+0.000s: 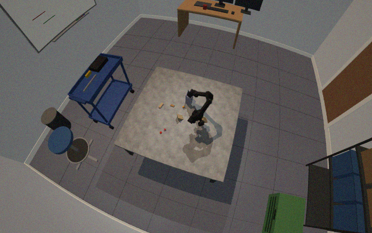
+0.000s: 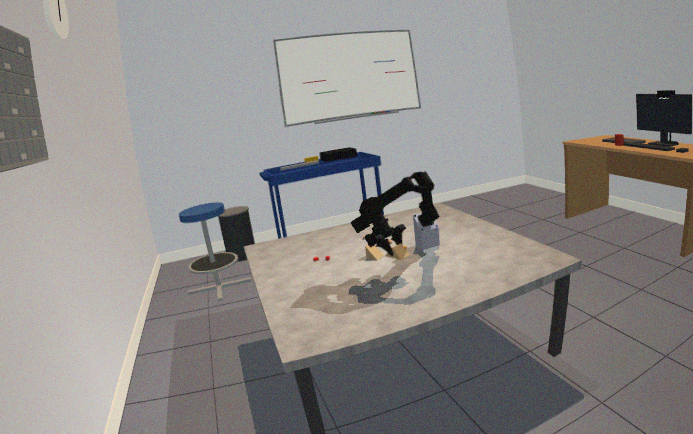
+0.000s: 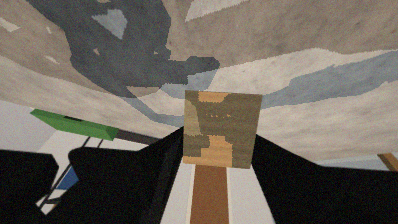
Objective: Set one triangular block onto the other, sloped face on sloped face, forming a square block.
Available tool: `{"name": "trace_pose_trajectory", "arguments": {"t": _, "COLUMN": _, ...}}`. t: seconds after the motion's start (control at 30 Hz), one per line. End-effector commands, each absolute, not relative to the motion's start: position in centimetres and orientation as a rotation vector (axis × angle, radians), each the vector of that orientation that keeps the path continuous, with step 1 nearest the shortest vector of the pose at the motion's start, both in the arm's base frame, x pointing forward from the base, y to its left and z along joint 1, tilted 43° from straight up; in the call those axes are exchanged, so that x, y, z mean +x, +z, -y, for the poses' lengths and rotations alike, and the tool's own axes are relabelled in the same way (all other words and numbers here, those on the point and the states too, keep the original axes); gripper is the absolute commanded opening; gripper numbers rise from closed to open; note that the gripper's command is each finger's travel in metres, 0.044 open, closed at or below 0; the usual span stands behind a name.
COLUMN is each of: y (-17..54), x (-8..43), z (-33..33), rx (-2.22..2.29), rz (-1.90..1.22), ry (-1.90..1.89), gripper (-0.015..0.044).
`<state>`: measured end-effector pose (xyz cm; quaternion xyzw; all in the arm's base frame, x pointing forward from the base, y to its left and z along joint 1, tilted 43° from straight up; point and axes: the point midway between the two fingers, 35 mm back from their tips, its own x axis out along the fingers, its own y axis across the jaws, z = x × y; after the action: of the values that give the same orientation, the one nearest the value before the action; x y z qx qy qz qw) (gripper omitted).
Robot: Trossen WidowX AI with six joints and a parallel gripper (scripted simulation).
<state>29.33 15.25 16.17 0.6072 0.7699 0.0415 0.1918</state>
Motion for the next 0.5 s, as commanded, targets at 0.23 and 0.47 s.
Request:
{"name": "trace_pose_trajectory", "arguments": {"t": 0.23, "y": 15.8, "x": 27.4, "z": -16.1, "rx": 1.456, "rz": -2.105, "ry": -0.070, "gripper": 0.0000}}
{"name": "trace_pose_trajectory", "arguments": {"t": 0.47, "y": 15.9, "x": 27.1, "z": -16.3, "rx": 1.335, "rz": -1.950, "ry": -0.209, "gripper": 0.0000}}
